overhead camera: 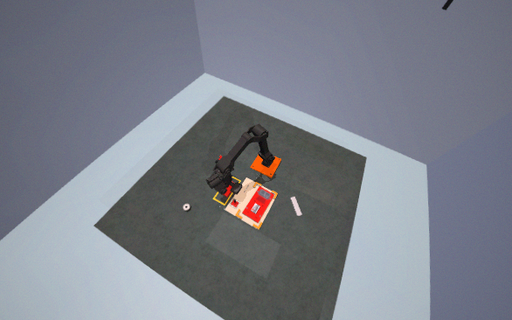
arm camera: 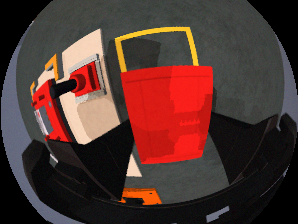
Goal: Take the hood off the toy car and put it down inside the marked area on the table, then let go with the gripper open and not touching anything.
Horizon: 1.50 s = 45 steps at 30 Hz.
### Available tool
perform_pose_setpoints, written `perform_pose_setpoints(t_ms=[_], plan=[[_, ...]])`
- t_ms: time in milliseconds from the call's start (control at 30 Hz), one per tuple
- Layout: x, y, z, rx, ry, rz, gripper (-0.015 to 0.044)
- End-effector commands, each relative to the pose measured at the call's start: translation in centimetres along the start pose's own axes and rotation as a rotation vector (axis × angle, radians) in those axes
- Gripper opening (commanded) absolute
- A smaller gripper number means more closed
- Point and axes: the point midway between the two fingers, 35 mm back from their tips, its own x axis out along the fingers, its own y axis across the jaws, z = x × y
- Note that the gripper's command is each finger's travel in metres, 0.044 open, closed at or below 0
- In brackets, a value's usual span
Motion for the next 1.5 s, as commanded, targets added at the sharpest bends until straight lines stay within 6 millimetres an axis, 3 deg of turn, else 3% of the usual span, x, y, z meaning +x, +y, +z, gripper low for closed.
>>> perform_pose_setpoints(t_ms=[0,733,1267,1467], plan=[[0.2,0.0,0.0,-0.003,-0.001,0.001,0.0000],[1.3,0.0,0.0,-0.003,-0.001,0.001,0.0000],[1.1,0.0,0.0,0.000,0.000,0.000,0.0420],[-2.2,0.0,0.2,0.000,-0.002,-0.002,0.0440]])
